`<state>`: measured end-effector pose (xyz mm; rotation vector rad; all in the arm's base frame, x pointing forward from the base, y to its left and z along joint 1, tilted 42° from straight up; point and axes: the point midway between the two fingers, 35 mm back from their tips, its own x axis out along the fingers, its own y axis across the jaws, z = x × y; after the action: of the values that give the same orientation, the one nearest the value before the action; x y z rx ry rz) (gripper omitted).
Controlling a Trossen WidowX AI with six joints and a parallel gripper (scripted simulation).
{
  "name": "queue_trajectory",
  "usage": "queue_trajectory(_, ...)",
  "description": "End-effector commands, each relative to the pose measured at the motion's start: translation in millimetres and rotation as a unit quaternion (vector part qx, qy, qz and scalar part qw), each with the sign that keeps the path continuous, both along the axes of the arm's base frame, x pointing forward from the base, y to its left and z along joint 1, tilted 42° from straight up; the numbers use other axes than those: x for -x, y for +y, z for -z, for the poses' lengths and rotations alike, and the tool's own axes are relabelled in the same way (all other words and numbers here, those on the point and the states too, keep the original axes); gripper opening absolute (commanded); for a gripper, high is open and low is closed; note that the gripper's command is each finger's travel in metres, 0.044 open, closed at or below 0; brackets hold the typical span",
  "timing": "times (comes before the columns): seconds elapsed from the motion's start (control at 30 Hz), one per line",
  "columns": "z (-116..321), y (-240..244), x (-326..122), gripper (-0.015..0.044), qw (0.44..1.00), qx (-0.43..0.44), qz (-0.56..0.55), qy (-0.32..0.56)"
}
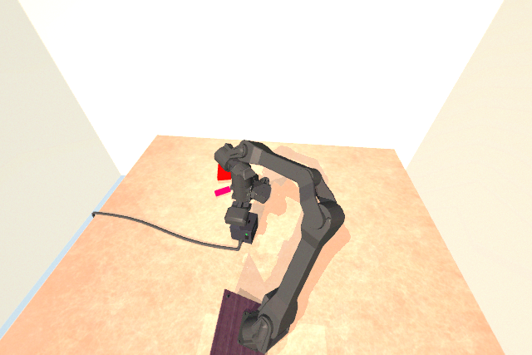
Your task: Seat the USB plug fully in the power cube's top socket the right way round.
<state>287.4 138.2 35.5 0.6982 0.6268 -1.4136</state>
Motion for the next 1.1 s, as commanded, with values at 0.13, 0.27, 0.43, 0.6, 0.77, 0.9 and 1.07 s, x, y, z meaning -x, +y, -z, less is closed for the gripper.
queue_trajectory(0.13,-4.0,4.6,0.5,0.0000,1.000,-0.002,0.002,0.000)
queue_trajectory(0.27,-6.0,6.3,0.7,0.0000,1.000,-0.002,0.002,0.000)
queue_trajectory(0.43,-6.1,6.0,0.6,0.0000,1.000,-0.001,-0.004,0.005)
queue_trajectory(0.6,-5.7,5.2,0.5,0.0000,0.999,0.003,-0.040,0.035)
queue_trajectory(0.77,-5.5,4.9,0.5,0.0000,0.992,0.008,-0.093,0.081)
queue_trajectory(0.9,-5.5,4.9,0.5,0.0000,0.984,0.011,-0.133,0.115)
queue_trajectory(1.07,-5.5,4.9,0.5,0.0000,0.971,0.015,-0.180,0.157)
